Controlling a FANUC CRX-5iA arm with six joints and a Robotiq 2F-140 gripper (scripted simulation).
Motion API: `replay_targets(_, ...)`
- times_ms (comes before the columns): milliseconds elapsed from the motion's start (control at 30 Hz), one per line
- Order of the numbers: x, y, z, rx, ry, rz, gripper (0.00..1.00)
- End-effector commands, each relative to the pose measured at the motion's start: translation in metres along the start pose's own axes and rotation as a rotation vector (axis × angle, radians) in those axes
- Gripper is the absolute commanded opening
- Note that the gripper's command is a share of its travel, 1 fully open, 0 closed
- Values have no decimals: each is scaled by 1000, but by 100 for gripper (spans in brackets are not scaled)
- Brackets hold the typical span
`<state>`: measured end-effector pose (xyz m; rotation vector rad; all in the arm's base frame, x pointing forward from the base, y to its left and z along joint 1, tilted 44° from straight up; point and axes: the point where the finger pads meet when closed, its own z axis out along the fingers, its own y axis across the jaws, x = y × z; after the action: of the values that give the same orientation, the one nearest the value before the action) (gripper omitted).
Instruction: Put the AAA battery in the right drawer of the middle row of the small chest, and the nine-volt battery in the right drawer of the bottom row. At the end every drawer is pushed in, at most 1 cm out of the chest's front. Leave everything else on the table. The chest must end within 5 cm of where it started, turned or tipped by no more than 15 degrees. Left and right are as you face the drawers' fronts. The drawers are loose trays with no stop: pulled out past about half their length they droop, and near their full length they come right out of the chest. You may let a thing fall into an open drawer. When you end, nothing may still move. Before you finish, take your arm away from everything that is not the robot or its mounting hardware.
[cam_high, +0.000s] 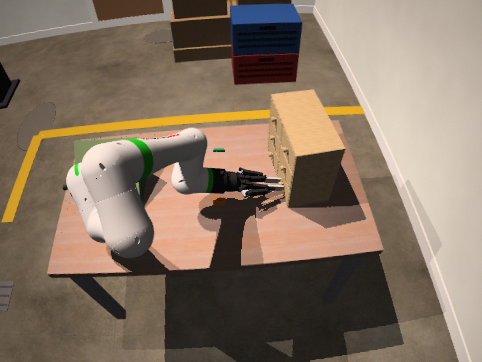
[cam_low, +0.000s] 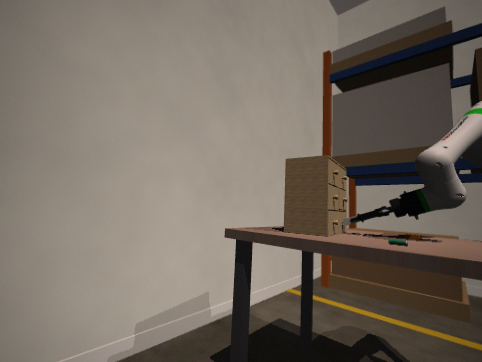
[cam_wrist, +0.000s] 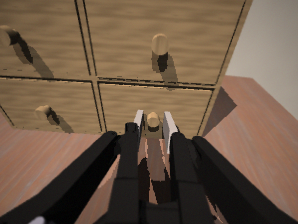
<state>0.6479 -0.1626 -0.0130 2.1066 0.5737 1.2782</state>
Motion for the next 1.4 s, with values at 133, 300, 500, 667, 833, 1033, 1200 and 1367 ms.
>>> replay_targets(133,1,0,2,0,0,0,20)
replay_targets(300,1,0,2,0,0,0,20)
replay_targets(500,1,0,2,0,0,0,20)
replay_targets(667,1,0,2,0,0,0,20)
replay_targets(833,1,0,2,0,0,0,8)
replay_targets(1033,1,0,2,0,0,0,8)
replay_targets(1200,1,0,2,0,0,0,8)
replay_targets(1367,1,0,2,0,0,0,8)
